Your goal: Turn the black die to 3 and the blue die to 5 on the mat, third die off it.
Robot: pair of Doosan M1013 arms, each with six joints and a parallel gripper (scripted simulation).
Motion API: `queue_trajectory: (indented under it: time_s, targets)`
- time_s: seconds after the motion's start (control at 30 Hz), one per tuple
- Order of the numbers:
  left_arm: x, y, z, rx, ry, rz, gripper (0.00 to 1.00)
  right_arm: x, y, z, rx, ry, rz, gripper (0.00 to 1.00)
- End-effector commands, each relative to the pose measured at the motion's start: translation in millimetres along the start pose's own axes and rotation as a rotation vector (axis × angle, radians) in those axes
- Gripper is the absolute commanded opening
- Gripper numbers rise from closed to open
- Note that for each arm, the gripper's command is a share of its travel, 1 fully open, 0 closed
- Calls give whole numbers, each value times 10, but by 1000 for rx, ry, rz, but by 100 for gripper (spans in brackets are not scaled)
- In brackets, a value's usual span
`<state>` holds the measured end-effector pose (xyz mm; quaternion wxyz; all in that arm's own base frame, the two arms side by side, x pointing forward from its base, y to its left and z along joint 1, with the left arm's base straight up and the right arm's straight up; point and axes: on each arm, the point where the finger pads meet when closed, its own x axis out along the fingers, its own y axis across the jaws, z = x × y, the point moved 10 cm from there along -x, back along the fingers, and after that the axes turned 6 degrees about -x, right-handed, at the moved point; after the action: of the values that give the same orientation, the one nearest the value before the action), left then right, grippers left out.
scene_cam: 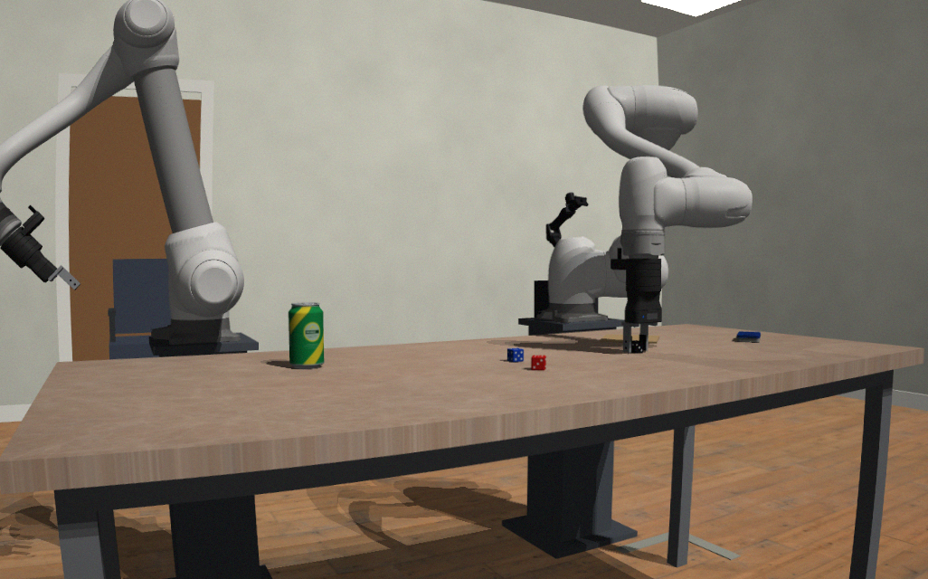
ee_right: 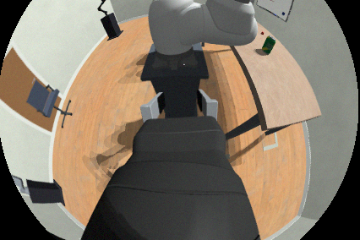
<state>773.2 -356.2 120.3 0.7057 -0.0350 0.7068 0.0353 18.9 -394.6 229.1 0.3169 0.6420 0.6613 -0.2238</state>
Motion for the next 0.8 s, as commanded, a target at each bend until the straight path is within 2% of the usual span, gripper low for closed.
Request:
queue_trajectory:
  time_s: [0.0, 0.23, 0.27, 0.77]
  targets:
    - [-12, -1, 3, 0, -2, -1, 79, -4, 1, -2, 0, -1, 0, 100]
    - [-12, -1, 3, 0, -2, -1, 79, -4, 1, -2, 0, -1, 0, 100]
    - [-12, -1, 3, 0, -2, -1, 49, -4, 1, -2, 0, -1, 0, 100]
    - [-12, -1, 3, 0, -2, -1, 49, -4, 1, -2, 0, -1, 0, 100]
